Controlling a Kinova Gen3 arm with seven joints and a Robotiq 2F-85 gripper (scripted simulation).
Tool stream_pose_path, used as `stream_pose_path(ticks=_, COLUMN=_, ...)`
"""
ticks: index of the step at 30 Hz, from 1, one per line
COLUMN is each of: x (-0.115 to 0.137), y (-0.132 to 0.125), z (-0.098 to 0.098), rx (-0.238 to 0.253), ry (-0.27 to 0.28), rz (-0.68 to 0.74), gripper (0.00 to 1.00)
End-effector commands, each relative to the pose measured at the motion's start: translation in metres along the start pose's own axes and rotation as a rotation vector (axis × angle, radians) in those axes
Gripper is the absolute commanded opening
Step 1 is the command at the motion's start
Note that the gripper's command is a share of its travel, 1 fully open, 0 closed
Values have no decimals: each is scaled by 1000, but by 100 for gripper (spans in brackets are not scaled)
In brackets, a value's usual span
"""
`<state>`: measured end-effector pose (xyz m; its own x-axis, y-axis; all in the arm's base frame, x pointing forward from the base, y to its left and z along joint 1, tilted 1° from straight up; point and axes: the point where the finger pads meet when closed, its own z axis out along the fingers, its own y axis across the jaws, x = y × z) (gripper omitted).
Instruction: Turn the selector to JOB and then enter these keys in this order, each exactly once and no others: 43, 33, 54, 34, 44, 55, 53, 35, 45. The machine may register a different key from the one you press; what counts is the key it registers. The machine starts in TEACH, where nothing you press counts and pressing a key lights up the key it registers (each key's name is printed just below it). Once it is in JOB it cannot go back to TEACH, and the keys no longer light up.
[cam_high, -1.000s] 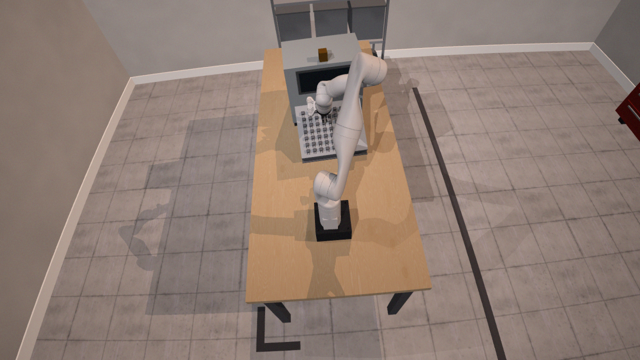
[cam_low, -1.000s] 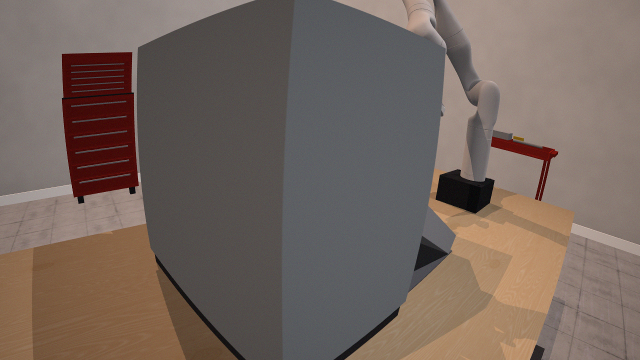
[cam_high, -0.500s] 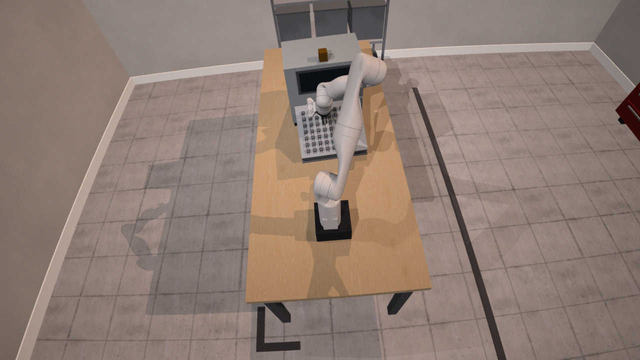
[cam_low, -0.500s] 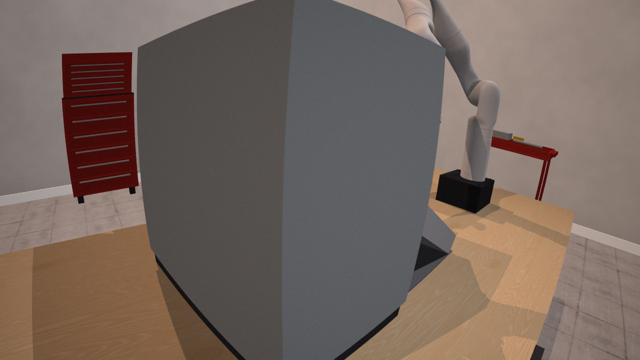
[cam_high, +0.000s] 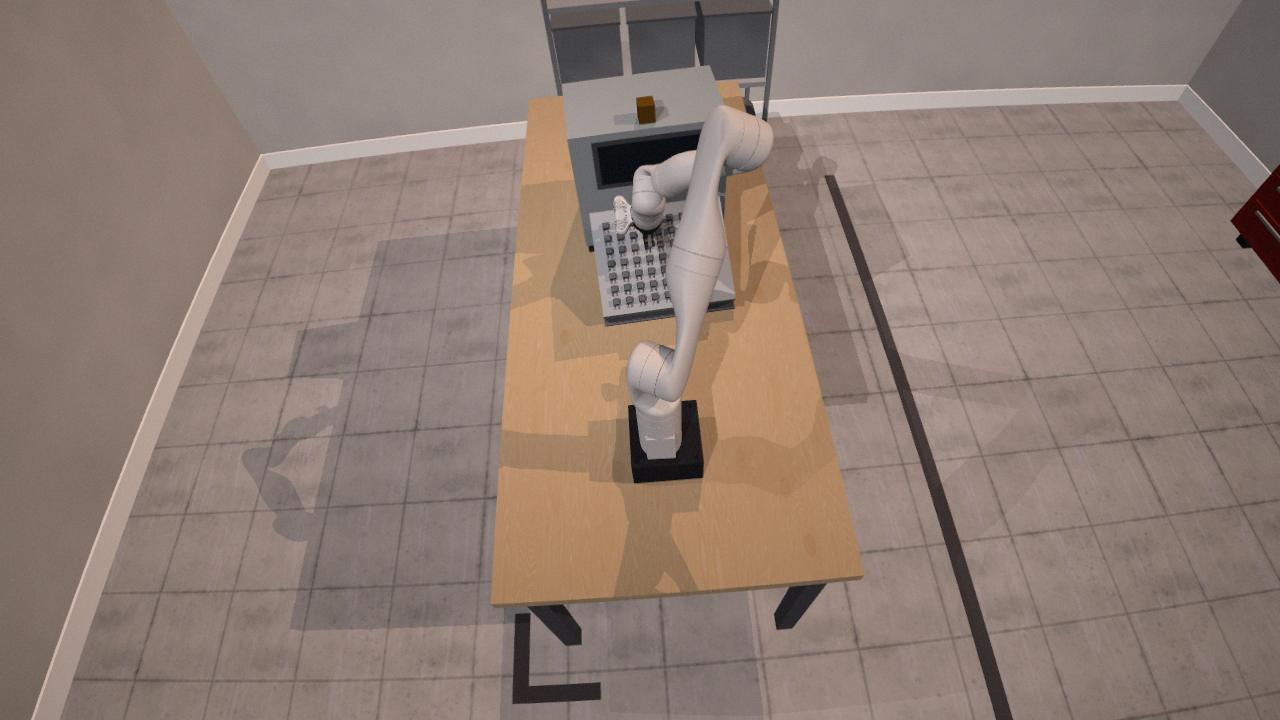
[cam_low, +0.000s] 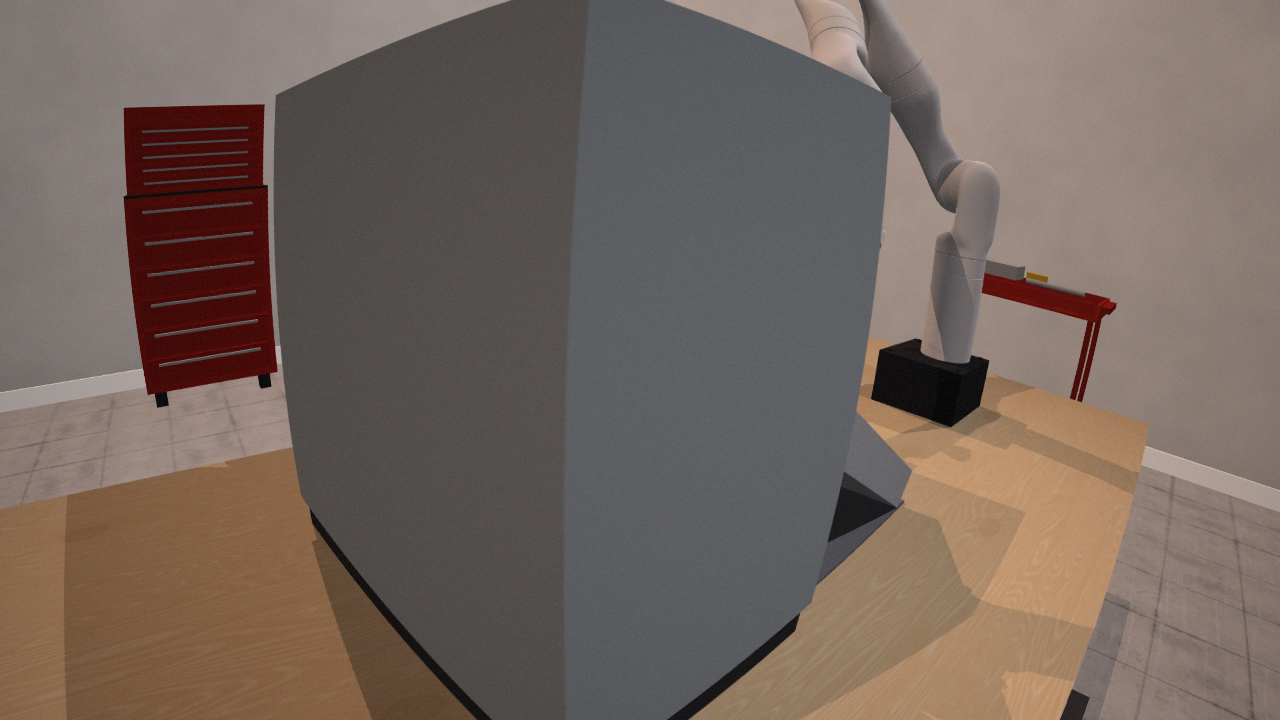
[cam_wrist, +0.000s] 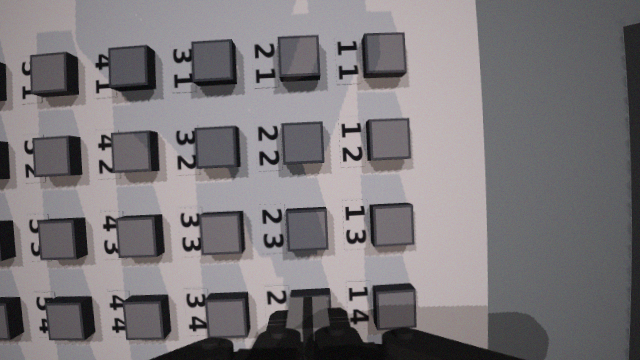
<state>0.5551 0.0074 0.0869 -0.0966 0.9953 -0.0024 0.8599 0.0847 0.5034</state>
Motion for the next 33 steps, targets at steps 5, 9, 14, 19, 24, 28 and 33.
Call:
stream_pose_path(ticks=5, x=0, y=1, z=0, rx=-2, ry=0, rz=0, gripper=10)
stream_pose_path(ticks=9, x=0, y=1, z=0, rx=-2, ry=0, rz=0, gripper=10)
stream_pose_path(ticks=14, x=0, y=1, z=0, rx=-2, ry=0, rz=0, gripper=10)
stream_pose_path(ticks=19, x=0, y=1, z=2, rx=-2, ry=0, rz=0, gripper=10)
stream_pose_path(ticks=24, x=0, y=1, z=3, rx=-2, ry=0, rz=0, gripper=10)
stream_pose_path(ticks=28, x=0, y=1, z=5, rx=-2, ry=0, rz=0, gripper=10)
stream_pose_path(ticks=33, x=0, y=1, z=6, rx=-2, ry=0, rz=0, gripper=10)
